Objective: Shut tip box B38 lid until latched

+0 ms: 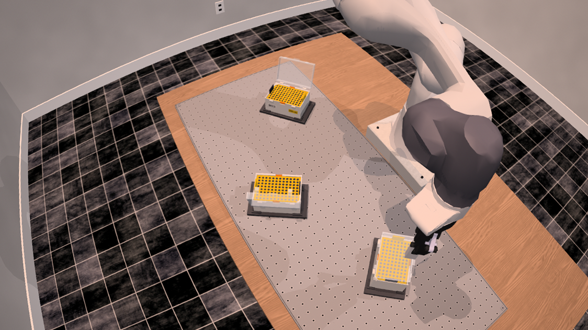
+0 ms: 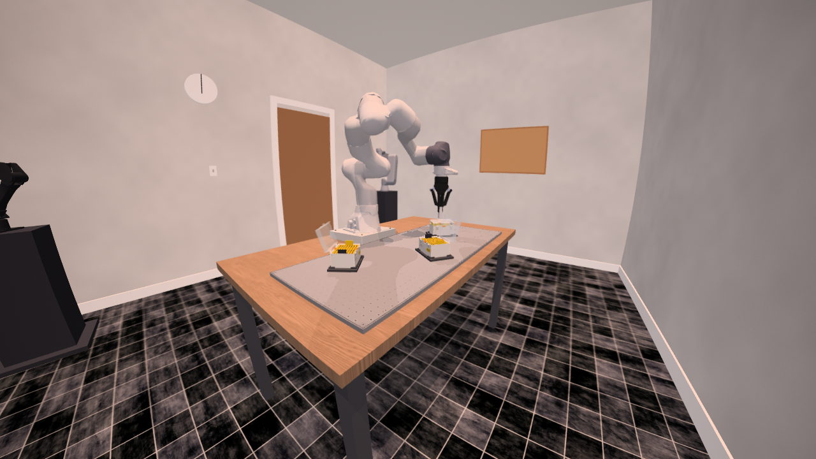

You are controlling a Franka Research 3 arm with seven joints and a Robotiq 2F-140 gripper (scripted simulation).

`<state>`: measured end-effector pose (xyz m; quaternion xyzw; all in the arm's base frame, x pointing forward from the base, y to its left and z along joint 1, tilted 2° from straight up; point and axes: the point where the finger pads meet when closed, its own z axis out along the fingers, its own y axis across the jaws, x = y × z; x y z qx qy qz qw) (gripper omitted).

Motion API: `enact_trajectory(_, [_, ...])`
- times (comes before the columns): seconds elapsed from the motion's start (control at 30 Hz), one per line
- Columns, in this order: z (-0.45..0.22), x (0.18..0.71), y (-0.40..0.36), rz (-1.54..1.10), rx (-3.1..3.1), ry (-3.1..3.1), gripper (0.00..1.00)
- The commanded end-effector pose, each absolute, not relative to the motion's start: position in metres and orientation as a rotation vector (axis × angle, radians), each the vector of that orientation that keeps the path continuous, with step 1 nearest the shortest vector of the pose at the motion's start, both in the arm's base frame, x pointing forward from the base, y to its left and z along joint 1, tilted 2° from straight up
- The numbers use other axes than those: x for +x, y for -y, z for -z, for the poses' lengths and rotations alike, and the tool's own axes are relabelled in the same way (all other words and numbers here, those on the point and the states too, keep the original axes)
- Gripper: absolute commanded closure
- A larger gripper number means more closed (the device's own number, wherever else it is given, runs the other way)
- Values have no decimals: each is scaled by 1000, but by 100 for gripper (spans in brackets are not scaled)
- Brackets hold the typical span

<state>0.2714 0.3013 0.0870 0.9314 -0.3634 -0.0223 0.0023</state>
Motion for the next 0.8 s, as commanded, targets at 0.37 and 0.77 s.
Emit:
enact_trajectory(0.37, [-84,272,-304,67,2926,1155,100])
enact_trajectory(0.77, [-81,272,-304,67,2926,1155,100])
